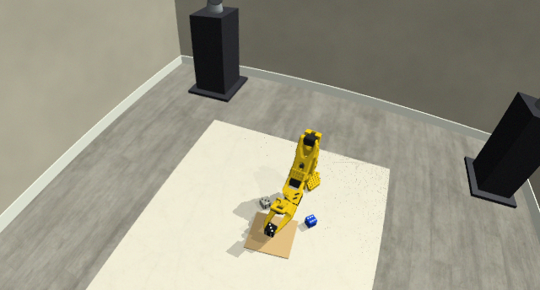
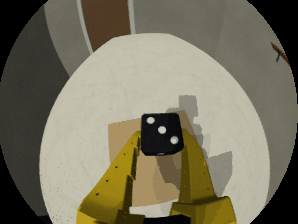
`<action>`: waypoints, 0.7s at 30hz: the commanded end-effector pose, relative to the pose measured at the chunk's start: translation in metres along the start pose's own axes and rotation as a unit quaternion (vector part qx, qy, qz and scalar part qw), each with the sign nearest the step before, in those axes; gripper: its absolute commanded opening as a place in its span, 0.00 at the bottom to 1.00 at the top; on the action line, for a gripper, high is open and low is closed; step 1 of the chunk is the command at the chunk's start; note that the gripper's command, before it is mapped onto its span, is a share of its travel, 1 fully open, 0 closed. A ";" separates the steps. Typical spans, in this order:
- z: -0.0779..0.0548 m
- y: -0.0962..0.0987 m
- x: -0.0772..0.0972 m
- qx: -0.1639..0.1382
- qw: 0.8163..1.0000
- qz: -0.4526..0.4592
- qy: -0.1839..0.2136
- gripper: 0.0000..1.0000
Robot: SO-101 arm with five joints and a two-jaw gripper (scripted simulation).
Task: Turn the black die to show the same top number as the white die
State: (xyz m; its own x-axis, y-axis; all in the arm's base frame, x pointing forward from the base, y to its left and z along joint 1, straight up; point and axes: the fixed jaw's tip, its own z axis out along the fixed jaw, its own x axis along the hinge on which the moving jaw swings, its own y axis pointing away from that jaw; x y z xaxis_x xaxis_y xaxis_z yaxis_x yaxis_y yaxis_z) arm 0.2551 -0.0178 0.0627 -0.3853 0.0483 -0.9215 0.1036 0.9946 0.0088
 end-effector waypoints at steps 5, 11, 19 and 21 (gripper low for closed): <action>0.001 -0.001 -0.020 0.002 0.999 0.004 -0.043 0.00; 0.001 -0.004 -0.021 0.006 0.999 0.005 -0.048 0.00; 0.001 -0.004 -0.021 0.006 0.999 0.005 -0.048 0.00; 0.001 -0.004 -0.021 0.006 0.999 0.005 -0.048 0.00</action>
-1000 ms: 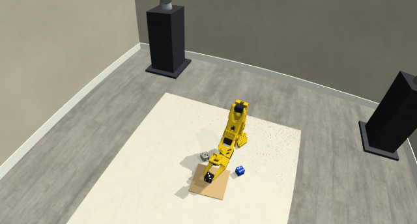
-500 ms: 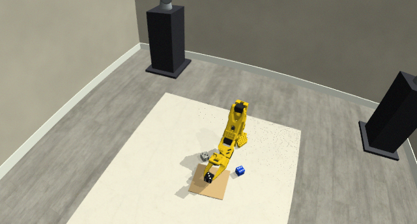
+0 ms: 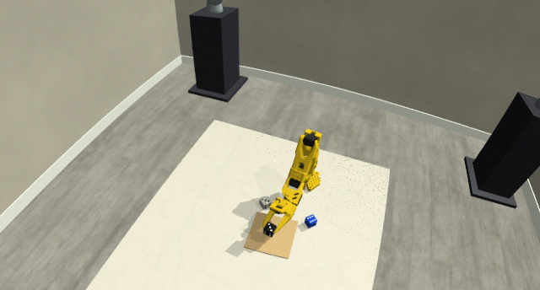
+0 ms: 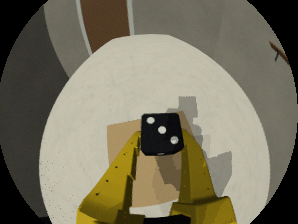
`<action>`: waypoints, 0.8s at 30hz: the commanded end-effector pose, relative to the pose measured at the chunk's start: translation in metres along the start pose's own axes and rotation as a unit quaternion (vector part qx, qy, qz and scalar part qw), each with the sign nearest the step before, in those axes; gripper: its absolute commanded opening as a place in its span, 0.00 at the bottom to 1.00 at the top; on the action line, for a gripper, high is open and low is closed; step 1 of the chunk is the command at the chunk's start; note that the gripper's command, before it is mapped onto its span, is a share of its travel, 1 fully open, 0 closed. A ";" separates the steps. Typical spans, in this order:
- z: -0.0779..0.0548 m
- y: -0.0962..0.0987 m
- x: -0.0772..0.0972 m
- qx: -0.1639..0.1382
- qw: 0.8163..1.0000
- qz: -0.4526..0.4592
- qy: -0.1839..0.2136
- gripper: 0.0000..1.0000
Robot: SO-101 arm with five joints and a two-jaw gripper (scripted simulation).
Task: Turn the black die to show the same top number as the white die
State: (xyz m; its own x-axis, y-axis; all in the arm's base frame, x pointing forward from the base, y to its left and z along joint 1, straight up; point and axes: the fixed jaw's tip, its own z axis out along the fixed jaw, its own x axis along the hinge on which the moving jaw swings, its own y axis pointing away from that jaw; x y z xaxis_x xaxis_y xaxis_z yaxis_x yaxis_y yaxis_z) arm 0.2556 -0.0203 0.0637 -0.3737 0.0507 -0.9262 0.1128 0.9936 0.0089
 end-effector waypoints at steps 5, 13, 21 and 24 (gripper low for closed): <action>0.001 -0.001 -0.020 0.002 0.999 0.004 -0.042 0.00; 0.003 -0.001 -0.015 0.002 0.999 0.004 -0.042 0.00; 0.004 -0.001 -0.014 0.002 0.999 0.004 -0.042 0.00; 0.004 -0.001 -0.013 0.002 0.999 0.004 -0.042 0.00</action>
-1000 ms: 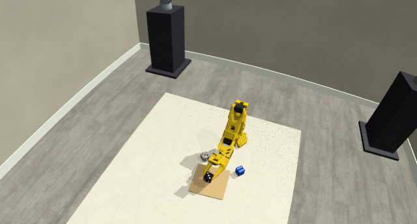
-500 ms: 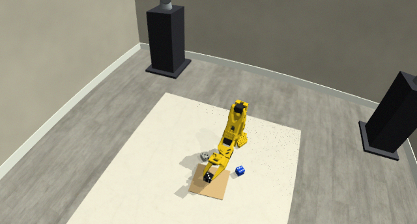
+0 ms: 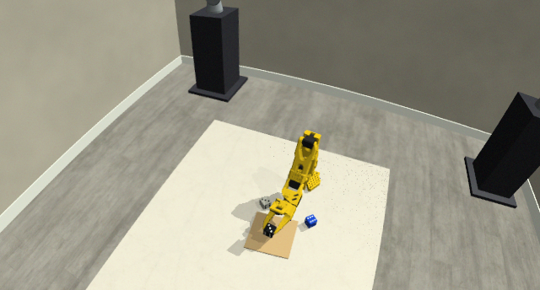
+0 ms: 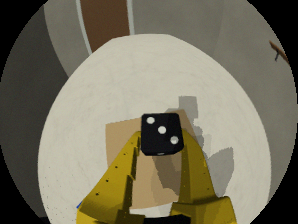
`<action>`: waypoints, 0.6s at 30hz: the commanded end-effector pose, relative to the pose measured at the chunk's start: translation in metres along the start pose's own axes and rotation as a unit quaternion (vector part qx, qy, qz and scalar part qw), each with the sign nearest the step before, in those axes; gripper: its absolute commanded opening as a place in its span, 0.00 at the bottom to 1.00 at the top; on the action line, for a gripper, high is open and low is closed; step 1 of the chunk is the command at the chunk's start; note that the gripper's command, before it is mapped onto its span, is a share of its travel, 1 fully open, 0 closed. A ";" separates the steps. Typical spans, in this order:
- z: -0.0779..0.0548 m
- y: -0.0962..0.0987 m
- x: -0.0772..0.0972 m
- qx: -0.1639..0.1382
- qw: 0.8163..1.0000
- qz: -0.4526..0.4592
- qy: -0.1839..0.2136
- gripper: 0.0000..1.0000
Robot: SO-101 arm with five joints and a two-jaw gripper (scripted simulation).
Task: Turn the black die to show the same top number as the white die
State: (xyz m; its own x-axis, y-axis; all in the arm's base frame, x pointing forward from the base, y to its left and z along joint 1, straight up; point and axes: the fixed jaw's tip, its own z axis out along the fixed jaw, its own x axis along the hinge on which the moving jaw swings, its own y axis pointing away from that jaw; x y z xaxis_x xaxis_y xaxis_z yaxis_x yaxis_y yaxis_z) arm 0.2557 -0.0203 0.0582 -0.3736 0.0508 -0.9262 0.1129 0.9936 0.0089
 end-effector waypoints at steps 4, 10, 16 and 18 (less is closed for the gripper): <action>0.003 -0.001 -0.016 0.002 0.999 0.004 -0.042 0.00; 0.004 -0.001 -0.013 0.002 0.999 0.004 -0.042 0.00; 0.005 -0.001 -0.013 0.002 0.999 0.004 -0.042 0.00; 0.005 -0.001 -0.012 0.002 0.999 0.004 -0.042 0.00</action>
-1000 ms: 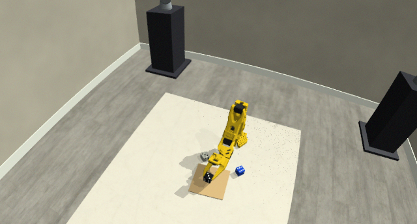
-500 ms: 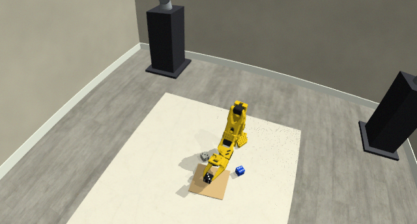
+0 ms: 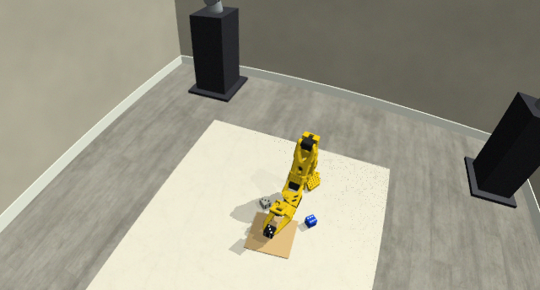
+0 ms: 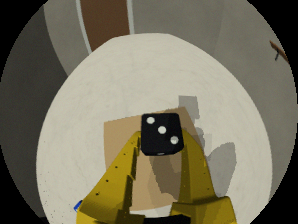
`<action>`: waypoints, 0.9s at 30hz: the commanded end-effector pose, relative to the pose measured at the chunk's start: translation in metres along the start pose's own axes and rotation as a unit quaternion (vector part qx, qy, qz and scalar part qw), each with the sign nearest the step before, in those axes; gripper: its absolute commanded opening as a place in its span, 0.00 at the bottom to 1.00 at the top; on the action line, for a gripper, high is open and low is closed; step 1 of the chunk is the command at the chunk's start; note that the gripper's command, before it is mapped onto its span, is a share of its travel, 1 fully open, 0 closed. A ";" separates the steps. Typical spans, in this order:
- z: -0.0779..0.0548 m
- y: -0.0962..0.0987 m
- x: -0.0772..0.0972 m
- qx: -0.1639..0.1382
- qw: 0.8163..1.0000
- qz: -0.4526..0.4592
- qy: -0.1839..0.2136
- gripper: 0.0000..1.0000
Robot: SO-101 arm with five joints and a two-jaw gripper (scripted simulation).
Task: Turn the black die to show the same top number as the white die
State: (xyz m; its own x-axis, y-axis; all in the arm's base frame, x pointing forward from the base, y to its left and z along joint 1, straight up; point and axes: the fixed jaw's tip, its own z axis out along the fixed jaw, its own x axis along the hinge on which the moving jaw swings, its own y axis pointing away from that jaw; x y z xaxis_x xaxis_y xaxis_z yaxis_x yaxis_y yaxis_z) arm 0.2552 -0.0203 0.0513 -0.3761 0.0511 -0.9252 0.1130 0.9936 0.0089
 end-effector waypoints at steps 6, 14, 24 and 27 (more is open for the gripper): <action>0.005 -0.001 -0.015 0.002 0.999 0.004 -0.044 0.00; 0.005 -0.001 -0.014 0.002 0.999 0.004 -0.044 0.00; 0.007 -0.001 -0.009 0.002 0.999 0.004 -0.044 0.00; 0.008 -0.001 -0.008 0.002 0.999 0.004 -0.044 0.00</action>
State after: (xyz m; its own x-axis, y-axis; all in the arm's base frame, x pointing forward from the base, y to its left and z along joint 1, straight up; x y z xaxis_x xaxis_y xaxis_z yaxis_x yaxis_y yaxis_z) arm 0.2550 -0.0203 0.0405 -0.3781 0.0513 -0.9243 0.1130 0.9936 0.0089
